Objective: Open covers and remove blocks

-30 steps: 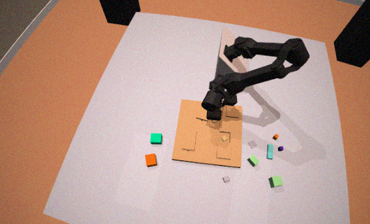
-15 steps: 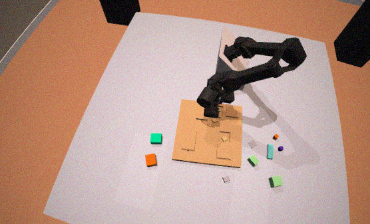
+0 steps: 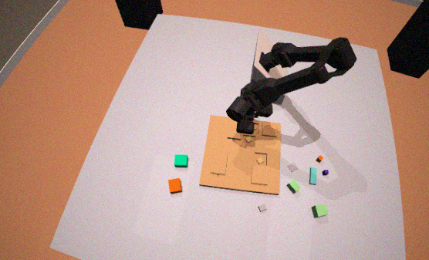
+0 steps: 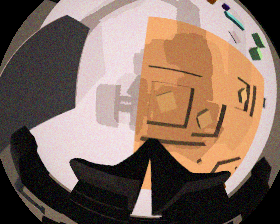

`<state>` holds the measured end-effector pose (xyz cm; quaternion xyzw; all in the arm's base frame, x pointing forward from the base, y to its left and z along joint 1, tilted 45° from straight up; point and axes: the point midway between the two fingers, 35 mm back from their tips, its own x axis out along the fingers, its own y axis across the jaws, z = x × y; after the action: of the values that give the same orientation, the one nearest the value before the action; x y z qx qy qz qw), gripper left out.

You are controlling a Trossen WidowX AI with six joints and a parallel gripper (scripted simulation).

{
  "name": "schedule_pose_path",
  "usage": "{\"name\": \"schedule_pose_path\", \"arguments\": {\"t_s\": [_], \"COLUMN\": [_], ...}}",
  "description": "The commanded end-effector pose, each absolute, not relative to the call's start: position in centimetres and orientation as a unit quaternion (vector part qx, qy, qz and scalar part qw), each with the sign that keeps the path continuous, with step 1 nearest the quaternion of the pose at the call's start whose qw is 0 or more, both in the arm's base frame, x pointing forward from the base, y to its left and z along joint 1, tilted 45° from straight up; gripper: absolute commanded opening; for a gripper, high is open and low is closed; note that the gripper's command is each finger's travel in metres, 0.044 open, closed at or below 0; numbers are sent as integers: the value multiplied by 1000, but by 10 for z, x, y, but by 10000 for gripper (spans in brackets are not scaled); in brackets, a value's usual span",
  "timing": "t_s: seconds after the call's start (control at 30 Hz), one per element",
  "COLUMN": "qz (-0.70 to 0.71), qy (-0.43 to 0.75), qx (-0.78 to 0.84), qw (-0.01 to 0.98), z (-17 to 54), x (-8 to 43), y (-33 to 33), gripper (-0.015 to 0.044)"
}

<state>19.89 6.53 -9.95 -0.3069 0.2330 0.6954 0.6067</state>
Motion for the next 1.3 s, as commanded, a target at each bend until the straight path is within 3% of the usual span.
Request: {"name": "schedule_pose_path", "arguments": {"t_s": [0.0, 0.63, 1.27], "qz": [693, 695, 552], "qy": [232, 235, 482], "qx": [-314, -305, -56], "qw": [606, 608, 678], "z": [-96, -83, -109], "x": [203, 201, 293], "y": [60, 48, 15], "gripper": [0, 0, 0]}}
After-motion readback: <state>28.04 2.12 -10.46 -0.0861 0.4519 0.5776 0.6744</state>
